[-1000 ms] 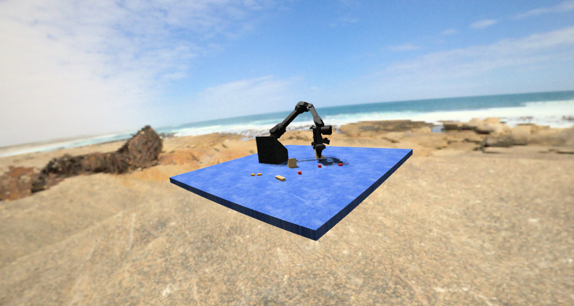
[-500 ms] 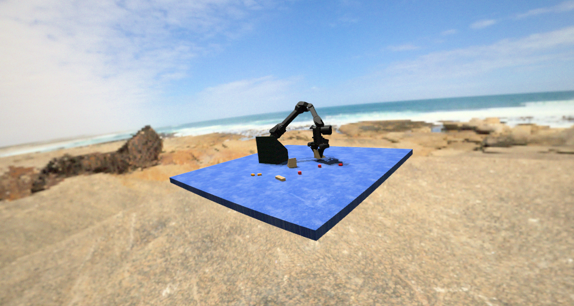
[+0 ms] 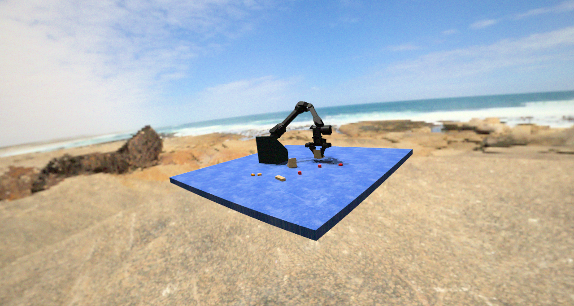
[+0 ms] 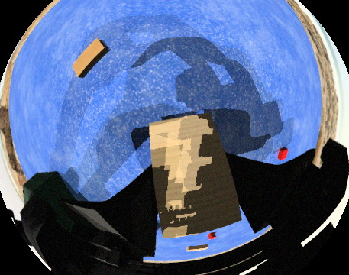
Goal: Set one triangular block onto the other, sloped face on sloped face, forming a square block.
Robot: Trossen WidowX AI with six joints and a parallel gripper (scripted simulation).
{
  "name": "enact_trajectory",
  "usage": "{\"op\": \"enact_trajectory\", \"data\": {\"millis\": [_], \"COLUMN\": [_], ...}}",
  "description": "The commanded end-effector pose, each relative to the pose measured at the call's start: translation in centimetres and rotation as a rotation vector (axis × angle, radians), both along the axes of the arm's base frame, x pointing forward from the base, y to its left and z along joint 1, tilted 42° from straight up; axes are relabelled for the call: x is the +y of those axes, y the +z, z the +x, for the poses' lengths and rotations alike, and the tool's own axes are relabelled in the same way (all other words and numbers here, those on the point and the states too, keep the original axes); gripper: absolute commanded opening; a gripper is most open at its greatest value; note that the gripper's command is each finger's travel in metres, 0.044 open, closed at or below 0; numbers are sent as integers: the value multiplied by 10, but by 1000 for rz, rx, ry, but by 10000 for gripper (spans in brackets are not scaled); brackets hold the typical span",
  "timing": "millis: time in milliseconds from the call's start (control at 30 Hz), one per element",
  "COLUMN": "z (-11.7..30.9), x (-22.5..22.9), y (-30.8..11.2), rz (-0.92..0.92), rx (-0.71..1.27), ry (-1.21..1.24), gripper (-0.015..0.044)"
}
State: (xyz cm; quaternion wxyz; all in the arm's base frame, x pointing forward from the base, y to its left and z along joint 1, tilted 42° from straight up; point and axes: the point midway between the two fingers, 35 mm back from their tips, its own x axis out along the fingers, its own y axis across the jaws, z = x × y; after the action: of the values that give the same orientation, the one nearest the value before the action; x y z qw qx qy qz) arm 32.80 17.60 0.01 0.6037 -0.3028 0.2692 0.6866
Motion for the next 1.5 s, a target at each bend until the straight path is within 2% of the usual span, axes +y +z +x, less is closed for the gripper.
{"op": "enact_trajectory", "data": {"millis": [0, 233, 1467], "z": [0, 0, -3], "x": [-1, -1, 17], "y": [1, 1, -19], "rz": [6, 19, 22], "rx": [-71, -169, -159], "ry": [71, 180, 173], "gripper": [0, 0, 0]}}
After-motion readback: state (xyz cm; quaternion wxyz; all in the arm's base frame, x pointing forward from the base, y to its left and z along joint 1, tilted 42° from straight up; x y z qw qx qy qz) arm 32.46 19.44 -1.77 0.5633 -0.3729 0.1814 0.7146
